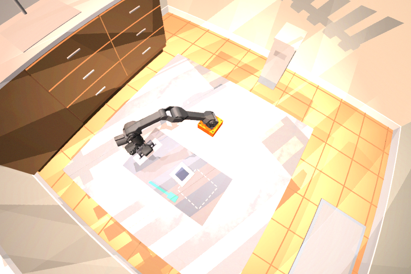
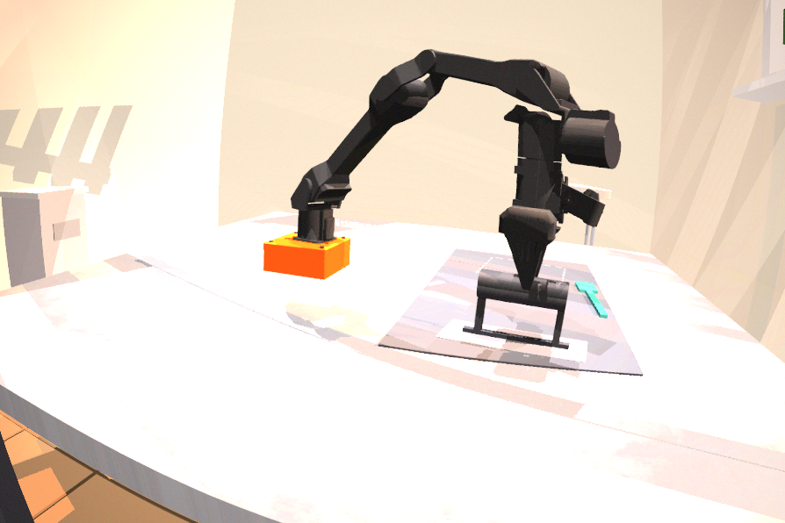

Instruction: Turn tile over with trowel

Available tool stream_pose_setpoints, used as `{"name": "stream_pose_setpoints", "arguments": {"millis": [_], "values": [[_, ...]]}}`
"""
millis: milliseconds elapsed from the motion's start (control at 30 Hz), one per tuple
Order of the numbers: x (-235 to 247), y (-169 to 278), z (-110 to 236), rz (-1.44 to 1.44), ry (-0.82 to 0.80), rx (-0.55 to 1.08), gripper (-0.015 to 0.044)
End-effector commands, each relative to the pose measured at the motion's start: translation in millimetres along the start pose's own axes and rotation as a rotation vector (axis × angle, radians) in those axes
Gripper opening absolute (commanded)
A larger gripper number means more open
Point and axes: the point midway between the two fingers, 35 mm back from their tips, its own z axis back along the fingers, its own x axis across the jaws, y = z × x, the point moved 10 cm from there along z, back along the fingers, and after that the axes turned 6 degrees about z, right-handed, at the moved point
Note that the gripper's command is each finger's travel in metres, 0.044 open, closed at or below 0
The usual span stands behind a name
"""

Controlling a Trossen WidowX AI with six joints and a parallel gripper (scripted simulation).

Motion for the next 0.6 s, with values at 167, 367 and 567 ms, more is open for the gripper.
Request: {"name": "stream_pose_setpoints", "arguments": {"millis": [167,367,567], "values": [[0.0,1.3,-17.3,0.004,-0.001,0.013,0.0270],[0.0,1.3,-17.6,0.004,-0.001,0.013,0.0237],[0.0,1.3,-17.6,0.004,-0.001,0.013,0.0197]]}}
